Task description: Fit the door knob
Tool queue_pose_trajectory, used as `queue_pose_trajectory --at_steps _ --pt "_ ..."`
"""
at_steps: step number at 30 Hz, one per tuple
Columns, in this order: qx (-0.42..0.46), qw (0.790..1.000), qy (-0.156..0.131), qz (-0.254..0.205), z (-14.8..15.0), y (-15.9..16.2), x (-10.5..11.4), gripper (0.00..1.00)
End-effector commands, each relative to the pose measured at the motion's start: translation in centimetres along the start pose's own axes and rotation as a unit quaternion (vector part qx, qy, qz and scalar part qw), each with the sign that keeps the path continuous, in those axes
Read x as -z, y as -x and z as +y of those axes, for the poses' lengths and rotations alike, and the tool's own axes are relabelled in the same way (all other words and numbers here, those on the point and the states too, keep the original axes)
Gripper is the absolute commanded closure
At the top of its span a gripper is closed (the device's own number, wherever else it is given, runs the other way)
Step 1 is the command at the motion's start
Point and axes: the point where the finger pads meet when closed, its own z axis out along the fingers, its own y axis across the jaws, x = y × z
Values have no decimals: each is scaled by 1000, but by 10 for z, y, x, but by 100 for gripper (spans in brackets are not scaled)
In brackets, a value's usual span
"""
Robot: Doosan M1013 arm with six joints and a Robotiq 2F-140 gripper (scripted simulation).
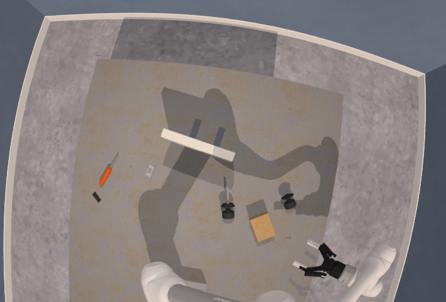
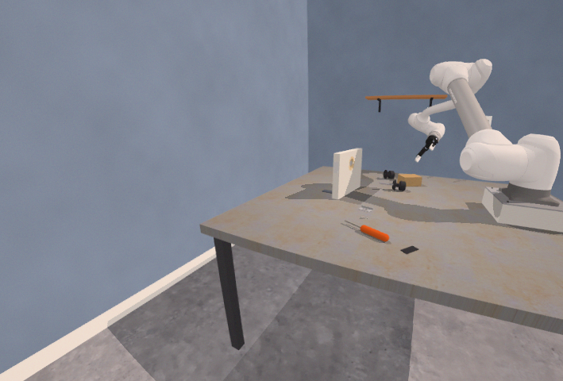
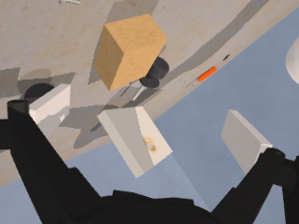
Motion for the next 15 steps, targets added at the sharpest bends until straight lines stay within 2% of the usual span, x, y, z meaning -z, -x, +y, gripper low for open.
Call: queue_pose_trajectory --at_steps 1,3,5,6,7,9,10,12,13,14,15 --pt "90 990 -37 99 21 22 -60 0" --pt "110 986 -45 121 27 28 -75 0" --pt "150 973 -55 165 36 36 -99 0" --pt "150 973 -55 165 38 37 -102 0" --pt "181 961 -62 200 44 42 -119 0" --pt "181 961 -62 200 44 42 -119 0" --pt "223 940 -74 246 54 51 -147 0" --pt "223 940 -74 246 56 54 -152 0" --pt "255 922 -82 281 64 60 -172 0" --pt "255 922 -82 281 65 61 -174 0" --pt "284 902 -90 314 71 66 -191 0"
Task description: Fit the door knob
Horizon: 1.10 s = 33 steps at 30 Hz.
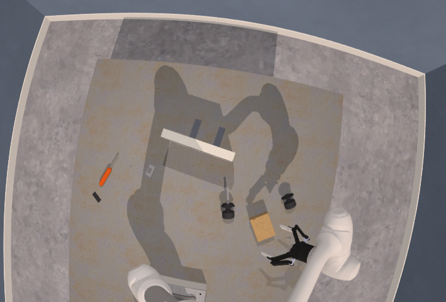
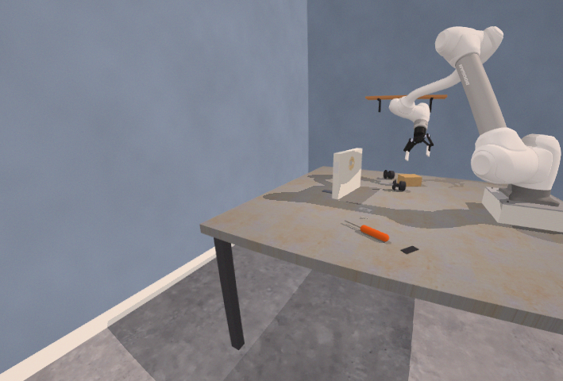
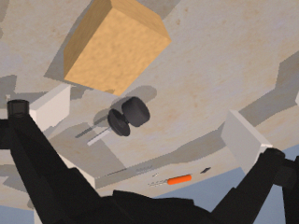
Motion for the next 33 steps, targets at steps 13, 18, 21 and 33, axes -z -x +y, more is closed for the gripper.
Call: queue_pose_trajectory --at_steps 13,18,21,33 --pt "212 945 -66 241 27 132 -97 0" --pt "266 913 -79 299 35 165 -122 0" --pt "278 905 -83 311 36 173 -127 0" --pt "280 904 -83 313 37 174 -128 0"
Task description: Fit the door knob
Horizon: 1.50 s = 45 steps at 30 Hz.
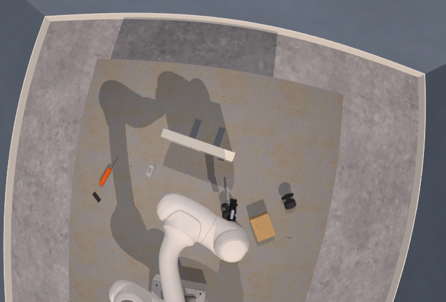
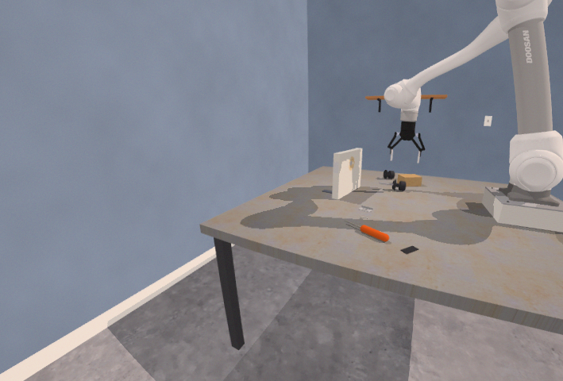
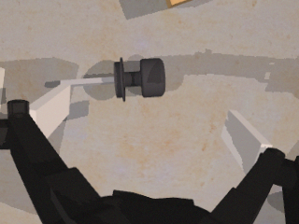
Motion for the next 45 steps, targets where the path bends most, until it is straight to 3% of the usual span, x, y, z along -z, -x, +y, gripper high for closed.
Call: queue_pose_trajectory --at_steps 1,5,6,12,19,29,36,45 --pt "0 1000 0 1 0 0 0 0" --pt "0 1000 0 1 0 0 0 0" --pt "0 1000 0 0 0 0 0 43" --pt "33 999 -3 -6 0 0 -1 43" --pt "147 989 -20 -25 0 -2 -4 43" --pt "180 983 -23 -32 -1 -5 -12 43" --pt "291 954 -40 -51 -1 -7 -14 43" --pt "329 941 -44 -58 -2 -11 -23 43"
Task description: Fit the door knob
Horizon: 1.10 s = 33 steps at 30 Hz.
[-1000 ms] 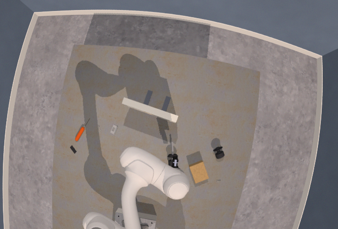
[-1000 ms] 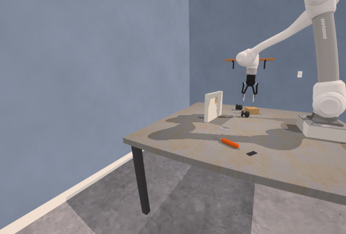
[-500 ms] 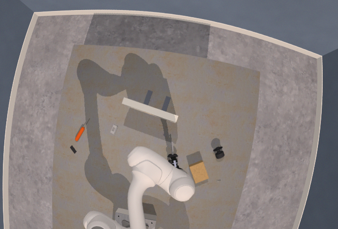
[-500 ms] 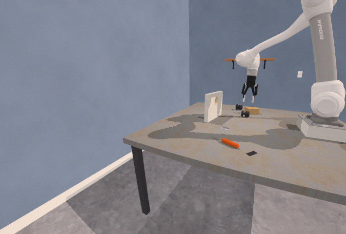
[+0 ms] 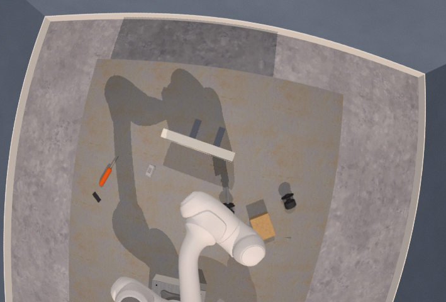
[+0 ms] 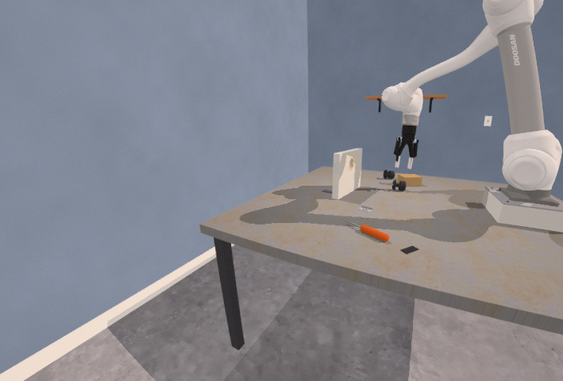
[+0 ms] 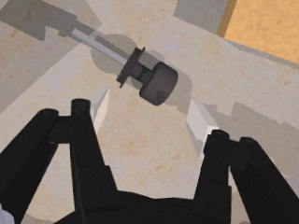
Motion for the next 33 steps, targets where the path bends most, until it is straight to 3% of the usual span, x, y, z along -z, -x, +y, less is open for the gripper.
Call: queue_pose_trajectory --at_steps 1,7,13,18,22,27,33 --pt "28 1000 -5 -6 0 -1 -1 43" --pt "135 990 -21 -24 1 -2 -3 43" --pt "151 988 -22 -27 3 -6 -10 43" --pt "204 978 -29 -37 4 -7 -12 43" --pt "278 958 -40 -49 4 -8 -13 43" --pt "288 955 -42 -51 7 -11 -20 43" --pt "400 912 -57 -70 8 -13 -23 43"
